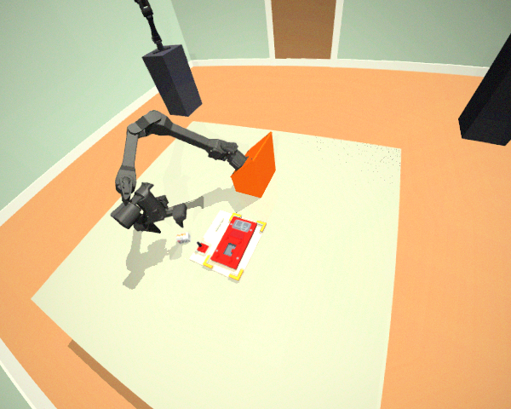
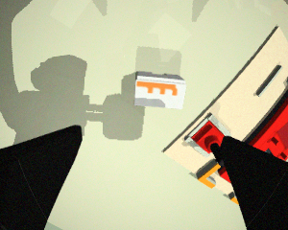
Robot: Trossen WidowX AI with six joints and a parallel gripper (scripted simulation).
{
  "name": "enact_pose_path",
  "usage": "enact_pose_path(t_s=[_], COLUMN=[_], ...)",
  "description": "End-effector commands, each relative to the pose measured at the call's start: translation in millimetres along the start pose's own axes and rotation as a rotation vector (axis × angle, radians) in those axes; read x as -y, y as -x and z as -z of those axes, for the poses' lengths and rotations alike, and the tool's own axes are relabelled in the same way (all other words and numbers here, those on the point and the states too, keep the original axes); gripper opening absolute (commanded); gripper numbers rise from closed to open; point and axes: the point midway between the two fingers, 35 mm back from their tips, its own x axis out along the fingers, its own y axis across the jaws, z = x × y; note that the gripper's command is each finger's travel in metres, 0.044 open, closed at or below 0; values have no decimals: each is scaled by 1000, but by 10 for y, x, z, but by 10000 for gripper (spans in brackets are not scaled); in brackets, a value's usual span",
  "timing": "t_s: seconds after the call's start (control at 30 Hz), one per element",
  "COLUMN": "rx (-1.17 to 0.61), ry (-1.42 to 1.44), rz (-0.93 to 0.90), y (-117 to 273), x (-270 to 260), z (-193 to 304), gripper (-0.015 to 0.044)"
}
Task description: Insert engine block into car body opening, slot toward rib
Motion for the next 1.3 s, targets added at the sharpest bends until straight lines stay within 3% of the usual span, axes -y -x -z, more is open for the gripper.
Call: enact_pose_path(t_s=[0.0, 0.1, 0.23, 1.27], rx=[54, 53, 54, 55], ry=[-10, -10, -10, -10], rz=[-12, -12, -14, -15], y=[-43, -71, -391, -873], x=[101, 100, 95, 86], z=[-25, -27, -62, -109], gripper=[440, 440, 440, 440])
